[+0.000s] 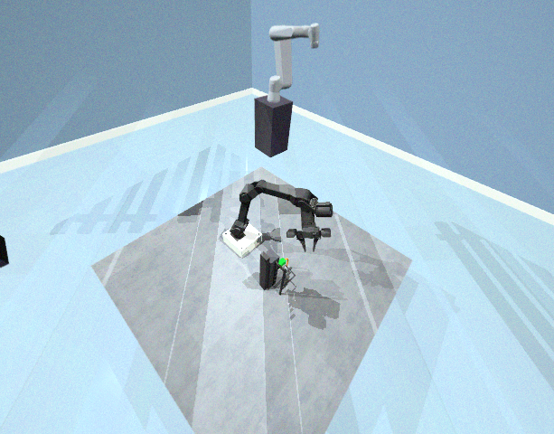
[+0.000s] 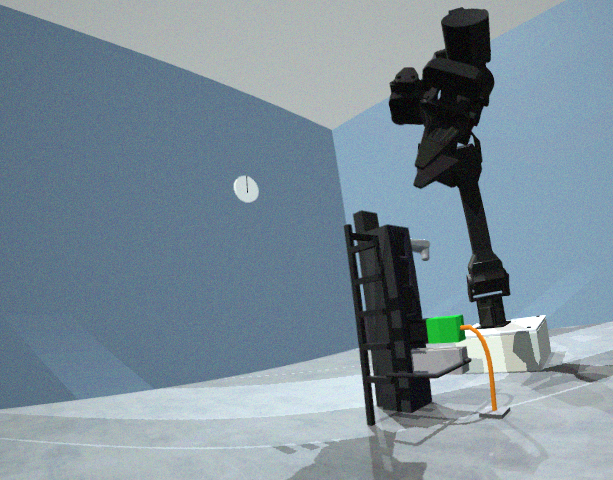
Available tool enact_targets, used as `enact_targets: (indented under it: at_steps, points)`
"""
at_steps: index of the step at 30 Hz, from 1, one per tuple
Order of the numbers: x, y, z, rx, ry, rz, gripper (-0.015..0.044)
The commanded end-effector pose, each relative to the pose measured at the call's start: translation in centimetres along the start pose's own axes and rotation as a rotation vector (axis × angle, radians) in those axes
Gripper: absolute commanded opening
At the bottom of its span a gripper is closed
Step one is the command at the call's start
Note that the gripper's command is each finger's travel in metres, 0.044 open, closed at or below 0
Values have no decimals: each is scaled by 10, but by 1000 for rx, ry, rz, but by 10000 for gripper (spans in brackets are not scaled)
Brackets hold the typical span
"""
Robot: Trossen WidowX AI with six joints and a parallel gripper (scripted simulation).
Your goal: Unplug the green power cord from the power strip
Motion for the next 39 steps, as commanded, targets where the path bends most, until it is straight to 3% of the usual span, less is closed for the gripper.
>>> enact_targets:
  at_steps: [1,16,26,39]
  points:
    - [-38,-23,22,854,251,-38,160]
    - [-83,-56,54,1812,533,-379,160]
    - [-100,-79,61,2367,541,-740,160]
    - [-100,-80,61,2399,536,-765,160]
Point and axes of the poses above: the point midway between the two fingers, 35 mm back from their tips, its own x axis back along the fingers, its own y axis across the jaws, z = x × y, the point moved 10 cm from there along x, back along the fingers, and after that the axes turned 6 degrees about x, right-handed, at the moved point
